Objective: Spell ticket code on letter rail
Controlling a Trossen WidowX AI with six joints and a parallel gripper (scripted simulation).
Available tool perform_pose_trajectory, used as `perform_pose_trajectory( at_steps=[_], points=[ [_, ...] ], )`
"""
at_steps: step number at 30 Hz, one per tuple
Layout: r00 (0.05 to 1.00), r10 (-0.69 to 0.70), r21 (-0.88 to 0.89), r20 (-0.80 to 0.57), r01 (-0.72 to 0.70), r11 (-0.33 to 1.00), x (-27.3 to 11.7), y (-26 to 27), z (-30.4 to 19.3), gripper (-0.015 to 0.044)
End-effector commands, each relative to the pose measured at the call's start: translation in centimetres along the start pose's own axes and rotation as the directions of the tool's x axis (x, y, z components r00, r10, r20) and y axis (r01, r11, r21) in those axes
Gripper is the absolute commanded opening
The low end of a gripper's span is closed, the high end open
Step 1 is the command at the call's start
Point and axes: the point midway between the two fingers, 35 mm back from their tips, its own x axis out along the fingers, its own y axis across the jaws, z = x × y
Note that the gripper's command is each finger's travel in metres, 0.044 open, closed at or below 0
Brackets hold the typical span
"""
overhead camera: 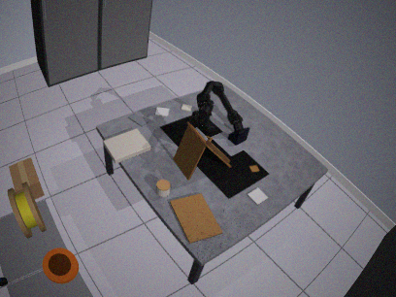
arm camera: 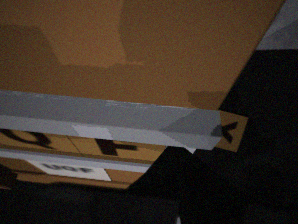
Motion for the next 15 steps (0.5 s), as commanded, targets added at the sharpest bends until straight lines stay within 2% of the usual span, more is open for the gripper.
perform_pose_trajectory(
  at_steps=[1,15],
  points=[
    [1.0,0.003,0.005,0.002,-0.003,1.0,-0.1,0.18,0.09,0.0],
    [1.0,0.003,0.005,0.002,-0.003,1.0,-0.71,0.1,-0.66,0.0]
  ],
)
